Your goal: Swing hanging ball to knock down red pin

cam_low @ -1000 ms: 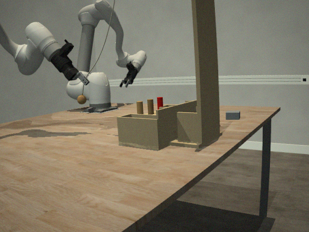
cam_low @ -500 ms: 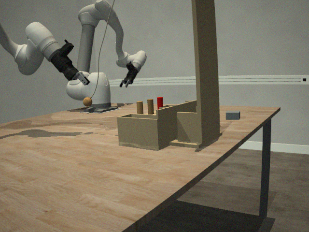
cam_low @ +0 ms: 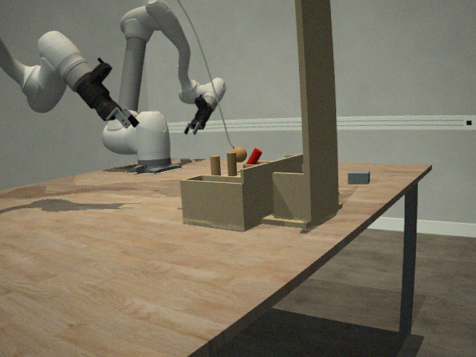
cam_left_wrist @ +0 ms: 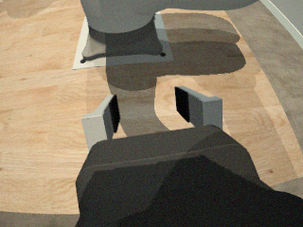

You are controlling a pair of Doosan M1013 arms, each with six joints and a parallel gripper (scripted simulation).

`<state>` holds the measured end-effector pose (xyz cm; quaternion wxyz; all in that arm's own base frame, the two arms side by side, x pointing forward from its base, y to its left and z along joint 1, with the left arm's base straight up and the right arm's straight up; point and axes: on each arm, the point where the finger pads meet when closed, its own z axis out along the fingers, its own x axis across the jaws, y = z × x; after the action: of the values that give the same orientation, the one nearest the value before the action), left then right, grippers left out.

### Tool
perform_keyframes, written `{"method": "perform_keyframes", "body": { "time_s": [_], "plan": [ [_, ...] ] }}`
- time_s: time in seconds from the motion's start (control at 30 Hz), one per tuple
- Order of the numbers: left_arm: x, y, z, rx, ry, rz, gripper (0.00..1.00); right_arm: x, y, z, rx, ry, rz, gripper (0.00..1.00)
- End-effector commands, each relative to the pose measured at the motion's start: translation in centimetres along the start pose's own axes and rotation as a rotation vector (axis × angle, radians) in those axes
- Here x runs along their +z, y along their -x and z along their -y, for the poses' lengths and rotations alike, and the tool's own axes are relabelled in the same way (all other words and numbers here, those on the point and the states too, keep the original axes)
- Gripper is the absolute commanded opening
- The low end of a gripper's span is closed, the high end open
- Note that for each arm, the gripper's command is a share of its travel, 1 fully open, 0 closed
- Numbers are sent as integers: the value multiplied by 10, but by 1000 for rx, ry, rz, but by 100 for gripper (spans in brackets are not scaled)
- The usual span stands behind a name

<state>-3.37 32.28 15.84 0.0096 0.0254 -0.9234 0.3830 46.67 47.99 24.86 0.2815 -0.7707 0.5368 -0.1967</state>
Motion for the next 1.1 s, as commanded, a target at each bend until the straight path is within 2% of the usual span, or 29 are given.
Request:
{"method": "perform_keyframes", "body": {
  "time_s": [0.0,0.1,0.17,0.37,0.47,0.57,1.07],
  "plan": [
    [0,0,0,0,1,0,100,-20,0,5,0,-1,1,100],
    [0,0,0,0,1,0,100,-52,0,13,0,-1,1,100],
    [0,0,0,0,1,0,100,-52,0,13,0,-1,1,100],
    [0,0,0,0,1,0,100,-125,0,30,0,-1,1,100],
    [0,0,0,0,1,0,100,-148,0,35,0,-1,1,100],
    [0,0,0,0,1,0,100,-155,0,37,0,-1,1,100],
    [0,0,0,0,1,0,100,-156,0,37,0,-1,1,100]
  ]
}}
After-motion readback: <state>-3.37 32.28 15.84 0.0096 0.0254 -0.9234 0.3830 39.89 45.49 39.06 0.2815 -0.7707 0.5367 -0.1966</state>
